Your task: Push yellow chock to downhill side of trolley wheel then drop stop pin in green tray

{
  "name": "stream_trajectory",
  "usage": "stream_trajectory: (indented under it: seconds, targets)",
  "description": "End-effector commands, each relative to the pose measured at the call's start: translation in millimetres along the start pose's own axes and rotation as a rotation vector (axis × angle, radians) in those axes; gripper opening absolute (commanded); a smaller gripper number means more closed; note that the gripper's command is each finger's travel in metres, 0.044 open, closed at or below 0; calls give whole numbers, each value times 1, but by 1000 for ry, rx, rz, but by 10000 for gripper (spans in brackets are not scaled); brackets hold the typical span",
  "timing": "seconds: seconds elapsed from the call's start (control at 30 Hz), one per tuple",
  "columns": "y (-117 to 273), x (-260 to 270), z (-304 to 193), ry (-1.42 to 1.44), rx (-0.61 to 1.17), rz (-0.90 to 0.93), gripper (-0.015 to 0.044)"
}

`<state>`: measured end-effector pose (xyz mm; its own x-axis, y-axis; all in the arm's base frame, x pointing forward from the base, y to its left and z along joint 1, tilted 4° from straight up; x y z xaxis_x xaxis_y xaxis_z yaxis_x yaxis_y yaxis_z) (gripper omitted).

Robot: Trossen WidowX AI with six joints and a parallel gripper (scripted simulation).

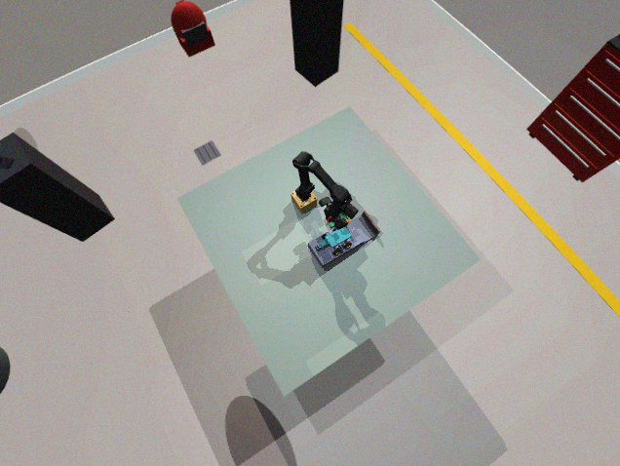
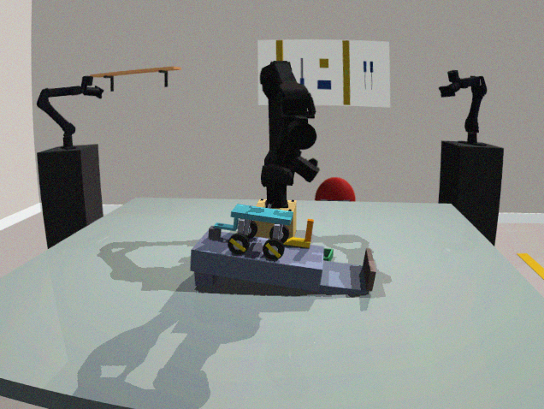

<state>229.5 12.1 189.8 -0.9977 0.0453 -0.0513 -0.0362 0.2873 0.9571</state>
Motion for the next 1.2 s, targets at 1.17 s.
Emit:
stream_trajectory:
  seconds: [1.17]
  targets:
    - [11, -3, 82, 303, -64, -29, 0]
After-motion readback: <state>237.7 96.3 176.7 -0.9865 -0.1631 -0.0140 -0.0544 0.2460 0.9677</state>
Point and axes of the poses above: the point midway between the two fingers, 35 mm back from their tips, its own y axis back along the fingers, its own x axis across the jaws, z = x × y, the point moved 8 cm from there along y, back along the fingers, and after that the axes turned 6 degrees about y, right-handed, at the moved point
